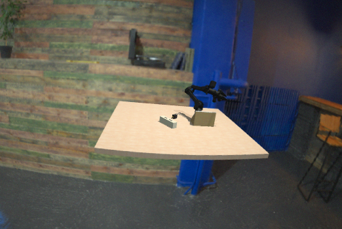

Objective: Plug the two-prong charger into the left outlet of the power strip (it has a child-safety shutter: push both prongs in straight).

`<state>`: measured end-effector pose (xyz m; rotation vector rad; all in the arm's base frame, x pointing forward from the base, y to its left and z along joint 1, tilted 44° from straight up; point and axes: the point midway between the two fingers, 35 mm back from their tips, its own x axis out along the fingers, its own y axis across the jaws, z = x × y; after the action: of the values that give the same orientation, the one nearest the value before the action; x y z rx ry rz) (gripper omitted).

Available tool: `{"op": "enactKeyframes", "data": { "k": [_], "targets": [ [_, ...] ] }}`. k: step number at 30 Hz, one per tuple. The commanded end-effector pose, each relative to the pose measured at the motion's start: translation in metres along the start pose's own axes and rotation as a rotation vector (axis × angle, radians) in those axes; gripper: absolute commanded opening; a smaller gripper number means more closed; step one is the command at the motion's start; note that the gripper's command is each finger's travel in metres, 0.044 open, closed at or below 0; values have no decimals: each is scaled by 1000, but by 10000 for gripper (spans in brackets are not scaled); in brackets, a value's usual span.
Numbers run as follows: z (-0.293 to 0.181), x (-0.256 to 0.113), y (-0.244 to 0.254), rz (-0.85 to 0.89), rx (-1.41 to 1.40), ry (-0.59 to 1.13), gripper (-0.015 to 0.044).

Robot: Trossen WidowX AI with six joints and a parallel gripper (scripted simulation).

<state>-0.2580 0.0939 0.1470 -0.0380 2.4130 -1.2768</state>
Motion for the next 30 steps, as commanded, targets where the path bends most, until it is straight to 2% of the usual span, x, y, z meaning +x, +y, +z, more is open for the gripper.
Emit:
{"op": "enactKeyframes", "data": {
  "k": [1, 30],
  "targets": [
    [-13, -9, 17, 81, 102, 58, 440],
    [-50, -94, 121, 482, 750, 464, 440]
  ]
}}
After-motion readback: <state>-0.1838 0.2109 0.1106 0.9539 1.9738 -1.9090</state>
